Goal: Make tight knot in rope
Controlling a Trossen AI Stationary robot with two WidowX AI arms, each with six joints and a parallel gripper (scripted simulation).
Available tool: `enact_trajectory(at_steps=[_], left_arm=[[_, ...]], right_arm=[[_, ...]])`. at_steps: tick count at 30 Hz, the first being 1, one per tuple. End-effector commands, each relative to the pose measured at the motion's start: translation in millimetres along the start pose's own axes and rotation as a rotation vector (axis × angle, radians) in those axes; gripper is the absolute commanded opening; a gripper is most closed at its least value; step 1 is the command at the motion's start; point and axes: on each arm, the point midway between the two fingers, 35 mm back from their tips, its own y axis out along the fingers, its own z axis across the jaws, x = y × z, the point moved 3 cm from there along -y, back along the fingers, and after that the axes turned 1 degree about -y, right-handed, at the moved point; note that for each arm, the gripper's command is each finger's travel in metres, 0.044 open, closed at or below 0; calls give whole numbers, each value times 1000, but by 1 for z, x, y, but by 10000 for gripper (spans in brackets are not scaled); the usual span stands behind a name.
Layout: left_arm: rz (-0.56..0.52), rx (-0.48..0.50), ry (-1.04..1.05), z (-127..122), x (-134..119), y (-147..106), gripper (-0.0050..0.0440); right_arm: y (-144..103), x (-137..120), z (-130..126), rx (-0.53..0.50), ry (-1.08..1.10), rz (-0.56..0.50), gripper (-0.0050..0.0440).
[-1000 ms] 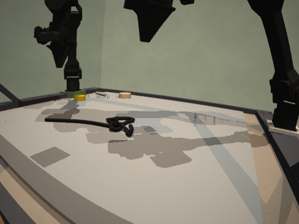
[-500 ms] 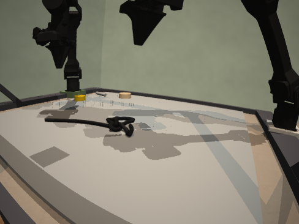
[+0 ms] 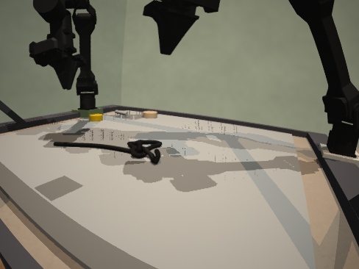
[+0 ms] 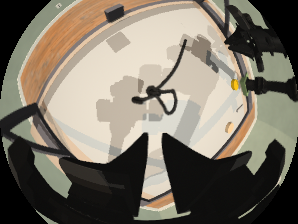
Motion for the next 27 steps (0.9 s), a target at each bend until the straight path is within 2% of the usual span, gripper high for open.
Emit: enact_trajectory(at_steps=[1,15,20,27], left_arm=[[40,29,4,6,2,3,85],[211,138,32,35,10,30,85],[228,149,34,38,11,32,85],[311,201,47,52,15,45,85]], right_arm=[[-10,-1,-1,-5,1,-28,65],[-10,-1,-1,-5,1,-28,65],[-10,-1,-1,-5,1,-28,65],[-10,-1,-1,-5,1,-28,65]])
